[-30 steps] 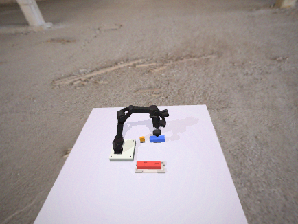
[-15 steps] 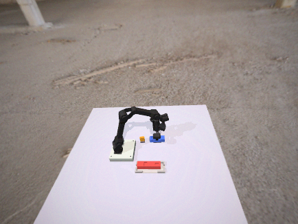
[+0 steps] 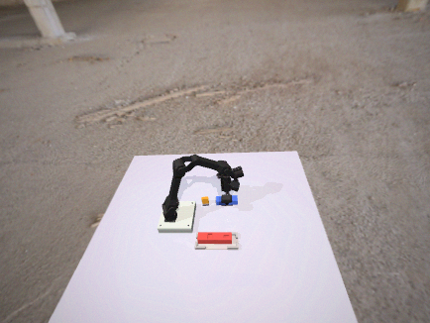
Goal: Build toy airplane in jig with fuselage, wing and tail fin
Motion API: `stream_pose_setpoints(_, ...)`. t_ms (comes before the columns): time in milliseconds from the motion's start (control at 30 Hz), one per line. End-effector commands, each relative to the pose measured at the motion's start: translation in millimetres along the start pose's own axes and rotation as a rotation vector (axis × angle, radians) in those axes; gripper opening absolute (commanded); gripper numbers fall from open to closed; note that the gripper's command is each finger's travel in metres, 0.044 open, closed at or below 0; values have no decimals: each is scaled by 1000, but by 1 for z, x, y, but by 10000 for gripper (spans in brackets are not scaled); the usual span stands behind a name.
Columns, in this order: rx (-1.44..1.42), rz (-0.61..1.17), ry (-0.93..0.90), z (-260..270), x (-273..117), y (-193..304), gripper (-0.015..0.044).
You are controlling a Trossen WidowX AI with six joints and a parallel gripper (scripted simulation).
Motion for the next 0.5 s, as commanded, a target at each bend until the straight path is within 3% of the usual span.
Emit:
stream_pose_setpoints(0, 4, 8, -1, 0, 9, 1, 440)
stream_pose_setpoints(333, 4, 8, -1, 0, 23, 1, 440)
stream_pose_setpoints(467, 4, 8, -1, 0, 23, 1, 335)
Point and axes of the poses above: the point midway between the two fingers, 35 mm back from their tips, its own x axis out along the fingers, its own z axis across the jaws, y = z × x, the point moved 9 cm from there along -x, back along the fingers, and after that the axes turned 6 degrees about -x, right-handed, at the moved point
